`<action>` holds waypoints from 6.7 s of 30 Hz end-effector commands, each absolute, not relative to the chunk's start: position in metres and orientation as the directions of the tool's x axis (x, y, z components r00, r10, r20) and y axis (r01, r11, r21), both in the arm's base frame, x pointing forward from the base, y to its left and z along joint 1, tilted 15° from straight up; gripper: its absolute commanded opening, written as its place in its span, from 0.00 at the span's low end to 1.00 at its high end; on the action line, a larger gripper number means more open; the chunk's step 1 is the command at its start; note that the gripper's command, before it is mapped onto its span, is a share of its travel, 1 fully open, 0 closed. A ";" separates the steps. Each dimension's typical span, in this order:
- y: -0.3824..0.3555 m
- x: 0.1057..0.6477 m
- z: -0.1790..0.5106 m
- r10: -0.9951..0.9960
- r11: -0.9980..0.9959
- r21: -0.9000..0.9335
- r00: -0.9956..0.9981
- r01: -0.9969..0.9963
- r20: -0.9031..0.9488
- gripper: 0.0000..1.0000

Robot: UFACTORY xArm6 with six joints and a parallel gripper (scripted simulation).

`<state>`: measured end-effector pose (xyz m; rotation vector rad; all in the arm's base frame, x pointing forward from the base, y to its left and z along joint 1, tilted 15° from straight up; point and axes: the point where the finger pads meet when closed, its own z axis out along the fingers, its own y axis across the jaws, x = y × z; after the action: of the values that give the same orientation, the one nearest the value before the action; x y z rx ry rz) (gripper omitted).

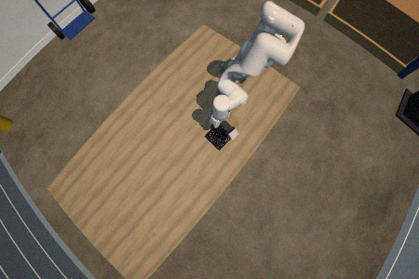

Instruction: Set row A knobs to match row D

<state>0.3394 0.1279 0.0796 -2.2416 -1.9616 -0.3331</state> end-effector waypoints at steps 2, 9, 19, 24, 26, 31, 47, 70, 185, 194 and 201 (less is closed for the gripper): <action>0.128 0.341 0.080 0.958 -0.138 0.040 0.123 0.990 0.261 0.19; 0.130 0.341 0.075 0.958 -0.138 0.040 0.123 0.990 0.261 0.19; 0.131 0.341 0.070 0.958 -0.138 0.040 0.123 0.990 0.261 0.19; 0.131 0.341 0.070 0.958 -0.138 0.040 0.123 0.990 0.261 0.19; 0.131 0.341 0.070 0.958 -0.138 0.040 0.123 0.990 0.261 0.19; 0.131 0.341 0.070 0.958 -0.138 0.040 0.123 0.990 0.261 0.19; 0.131 0.341 0.070 0.958 -0.138 0.040 0.123 0.990 0.261 0.19; 0.131 0.341 0.070 0.958 -0.138 0.040 0.123 0.990 0.261 0.08; 0.131 0.341 0.070 0.006 -0.967 -0.252 0.997 0.026 0.078 0.08; 0.131 0.341 0.070 -0.042 -0.967 -0.255 0.997 -0.024 0.066 0.08; 0.131 0.341 0.070 -0.059 -0.966 -0.257 0.996 -0.042 0.061 0.08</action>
<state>0.3402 0.1308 0.0686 -2.8820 0.0635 -0.0963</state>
